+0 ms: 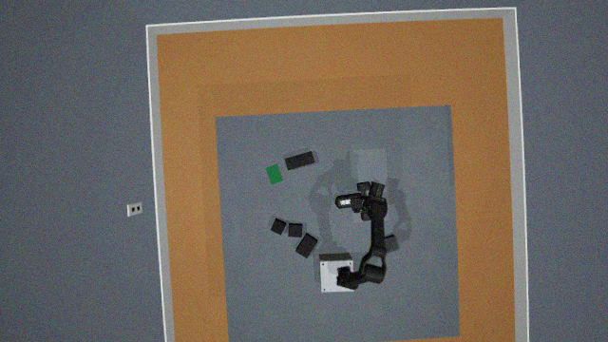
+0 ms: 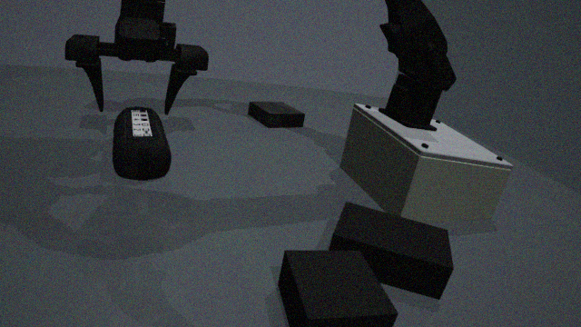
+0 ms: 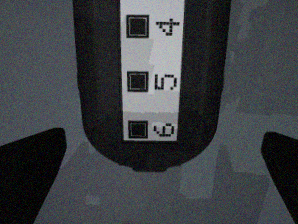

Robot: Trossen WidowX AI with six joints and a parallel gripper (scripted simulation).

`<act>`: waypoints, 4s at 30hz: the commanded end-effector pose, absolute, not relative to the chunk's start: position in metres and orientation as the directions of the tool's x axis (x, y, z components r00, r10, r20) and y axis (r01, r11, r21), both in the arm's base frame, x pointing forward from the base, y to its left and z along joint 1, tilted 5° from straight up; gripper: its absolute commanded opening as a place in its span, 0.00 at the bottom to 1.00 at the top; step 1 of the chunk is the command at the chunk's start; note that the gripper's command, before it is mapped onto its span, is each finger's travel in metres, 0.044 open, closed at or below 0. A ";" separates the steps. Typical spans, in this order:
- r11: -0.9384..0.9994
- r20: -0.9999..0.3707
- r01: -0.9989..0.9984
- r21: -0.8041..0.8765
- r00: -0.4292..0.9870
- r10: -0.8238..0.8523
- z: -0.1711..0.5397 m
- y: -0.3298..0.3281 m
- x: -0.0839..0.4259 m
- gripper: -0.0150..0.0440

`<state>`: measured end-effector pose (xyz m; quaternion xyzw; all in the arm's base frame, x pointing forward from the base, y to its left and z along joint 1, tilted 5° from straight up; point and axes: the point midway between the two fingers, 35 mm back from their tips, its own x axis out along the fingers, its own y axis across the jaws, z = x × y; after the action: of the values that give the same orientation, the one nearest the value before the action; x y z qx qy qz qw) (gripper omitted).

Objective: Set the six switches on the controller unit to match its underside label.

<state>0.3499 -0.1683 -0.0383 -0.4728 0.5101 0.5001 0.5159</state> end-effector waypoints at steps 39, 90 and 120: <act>0.050 -0.999 -0.998 0.041 -0.039 0.038 -0.057 -0.164 0.343 0.82; 0.050 -0.998 -0.998 0.041 -0.039 0.039 -0.022 -0.152 0.346 0.82; 0.050 -0.998 -0.998 0.040 -0.038 0.040 -0.001 -0.139 0.347 0.82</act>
<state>0.3445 -0.1412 -0.0065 -0.4659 0.5153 0.5085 0.5088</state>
